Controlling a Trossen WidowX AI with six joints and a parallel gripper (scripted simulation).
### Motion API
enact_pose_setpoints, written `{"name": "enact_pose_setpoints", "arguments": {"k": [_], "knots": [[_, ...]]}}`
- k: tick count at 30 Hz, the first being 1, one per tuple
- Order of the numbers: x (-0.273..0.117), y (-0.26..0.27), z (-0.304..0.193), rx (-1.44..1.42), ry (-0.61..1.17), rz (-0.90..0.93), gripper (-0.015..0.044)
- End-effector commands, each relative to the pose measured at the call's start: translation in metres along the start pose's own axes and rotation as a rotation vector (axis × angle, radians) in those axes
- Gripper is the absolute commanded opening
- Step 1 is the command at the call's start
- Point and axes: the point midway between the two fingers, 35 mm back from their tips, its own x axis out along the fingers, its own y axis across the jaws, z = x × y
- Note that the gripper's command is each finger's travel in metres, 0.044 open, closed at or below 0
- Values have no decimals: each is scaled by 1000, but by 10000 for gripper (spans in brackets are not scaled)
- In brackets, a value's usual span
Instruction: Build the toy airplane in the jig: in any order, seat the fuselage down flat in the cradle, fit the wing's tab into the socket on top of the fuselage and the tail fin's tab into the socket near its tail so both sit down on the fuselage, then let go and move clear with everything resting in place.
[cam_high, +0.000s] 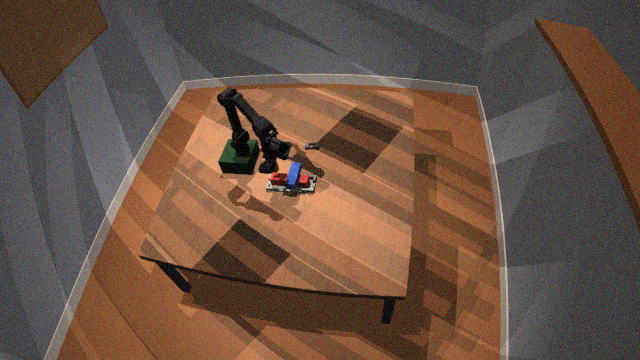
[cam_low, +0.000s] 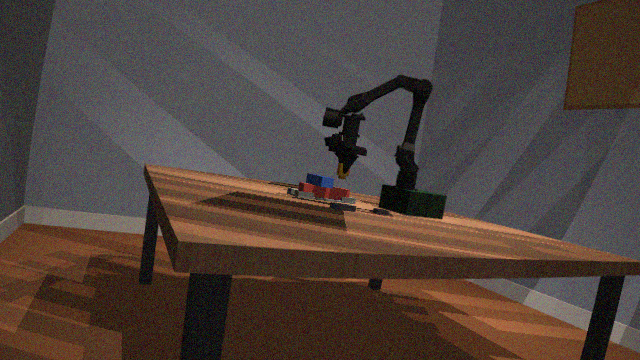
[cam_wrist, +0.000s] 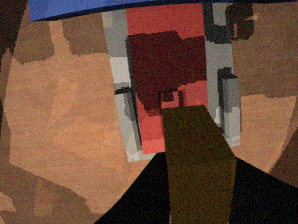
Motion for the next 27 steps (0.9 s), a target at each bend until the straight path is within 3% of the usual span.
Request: {"name": "enact_pose_setpoints", "arguments": {"k": [1,27], "knots": [[5,1,0,-5,1,4,67],[40,1,0,-5,1,5,67]]}}
